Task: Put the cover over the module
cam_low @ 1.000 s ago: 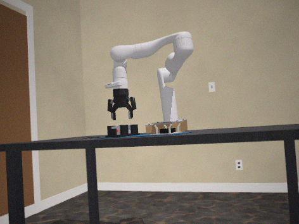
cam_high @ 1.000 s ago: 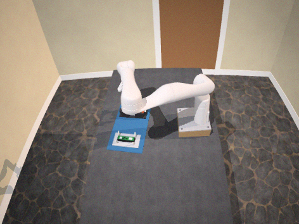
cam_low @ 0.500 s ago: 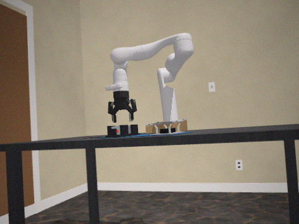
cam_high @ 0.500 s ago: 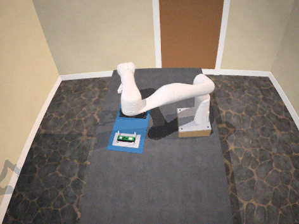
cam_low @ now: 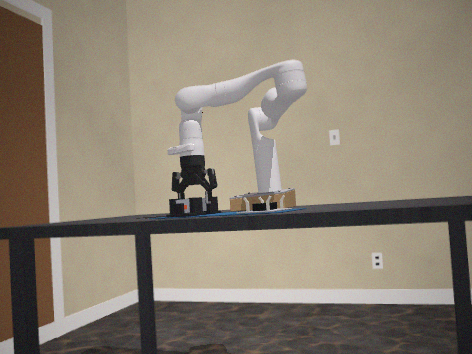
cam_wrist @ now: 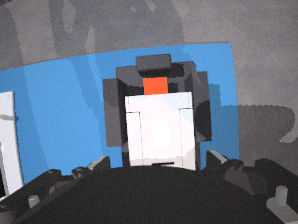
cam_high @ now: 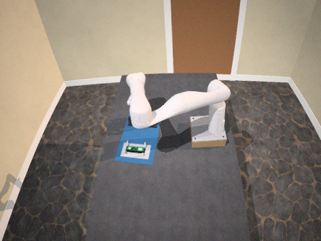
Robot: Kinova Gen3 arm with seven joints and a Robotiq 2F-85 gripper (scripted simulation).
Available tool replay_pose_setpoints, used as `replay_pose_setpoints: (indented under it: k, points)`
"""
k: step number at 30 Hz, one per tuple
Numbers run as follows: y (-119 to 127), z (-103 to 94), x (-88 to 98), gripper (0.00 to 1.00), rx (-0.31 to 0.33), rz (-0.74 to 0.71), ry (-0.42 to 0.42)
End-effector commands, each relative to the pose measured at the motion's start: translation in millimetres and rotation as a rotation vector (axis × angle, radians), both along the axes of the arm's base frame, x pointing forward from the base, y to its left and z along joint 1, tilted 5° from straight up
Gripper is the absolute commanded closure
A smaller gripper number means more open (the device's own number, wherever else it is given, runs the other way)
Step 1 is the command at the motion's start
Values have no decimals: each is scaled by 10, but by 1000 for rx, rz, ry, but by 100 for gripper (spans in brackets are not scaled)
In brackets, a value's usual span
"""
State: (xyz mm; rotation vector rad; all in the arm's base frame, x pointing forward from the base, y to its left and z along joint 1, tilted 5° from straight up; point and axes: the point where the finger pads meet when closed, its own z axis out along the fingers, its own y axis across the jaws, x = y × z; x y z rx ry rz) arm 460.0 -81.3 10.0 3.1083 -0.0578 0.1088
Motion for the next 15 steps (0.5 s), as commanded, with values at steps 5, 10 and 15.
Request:
replay_pose_setpoints:
  k: [5,10,15]
  points:
    - [-32,-54,10,0,-4,3,-3]
    - [-41,-70,11,0,-6,4,-3]
    - [-20,-52,3,30,-2,-5,-1]
